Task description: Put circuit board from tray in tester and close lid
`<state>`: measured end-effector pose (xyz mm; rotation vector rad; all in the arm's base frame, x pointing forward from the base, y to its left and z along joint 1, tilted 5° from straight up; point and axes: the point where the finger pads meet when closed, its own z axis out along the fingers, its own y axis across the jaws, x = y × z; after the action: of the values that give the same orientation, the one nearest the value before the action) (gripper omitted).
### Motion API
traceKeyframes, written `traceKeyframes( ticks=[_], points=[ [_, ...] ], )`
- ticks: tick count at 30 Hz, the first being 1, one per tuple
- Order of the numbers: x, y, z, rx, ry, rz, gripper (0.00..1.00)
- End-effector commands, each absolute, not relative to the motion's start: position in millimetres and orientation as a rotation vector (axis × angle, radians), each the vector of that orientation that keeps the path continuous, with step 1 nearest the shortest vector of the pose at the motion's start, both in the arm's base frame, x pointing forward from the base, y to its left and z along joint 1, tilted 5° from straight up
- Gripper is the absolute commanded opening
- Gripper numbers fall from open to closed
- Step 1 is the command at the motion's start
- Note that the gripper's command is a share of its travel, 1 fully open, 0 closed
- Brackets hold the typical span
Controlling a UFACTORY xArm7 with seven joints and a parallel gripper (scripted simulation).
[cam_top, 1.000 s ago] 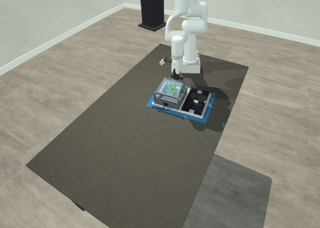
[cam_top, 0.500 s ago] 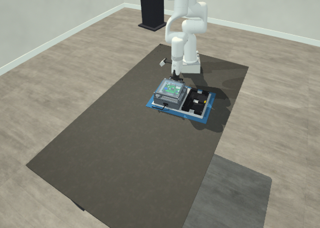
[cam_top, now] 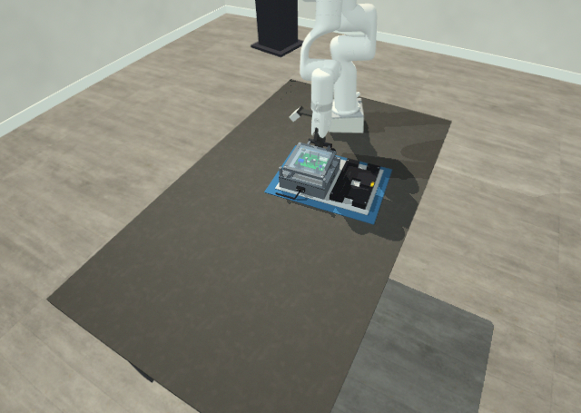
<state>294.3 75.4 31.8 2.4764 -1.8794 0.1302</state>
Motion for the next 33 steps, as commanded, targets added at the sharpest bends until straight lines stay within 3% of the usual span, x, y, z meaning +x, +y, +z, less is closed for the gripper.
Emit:
traceKeyframes(
  ticks=[1, 33],
  points=[
    [295.5, 75.8, 31.3, 2.479, -1.881, 0.133, 0.00],
    [295.4, 75.4, 27.7, 2.479, -1.881, 0.133, 0.00]
  ],
)
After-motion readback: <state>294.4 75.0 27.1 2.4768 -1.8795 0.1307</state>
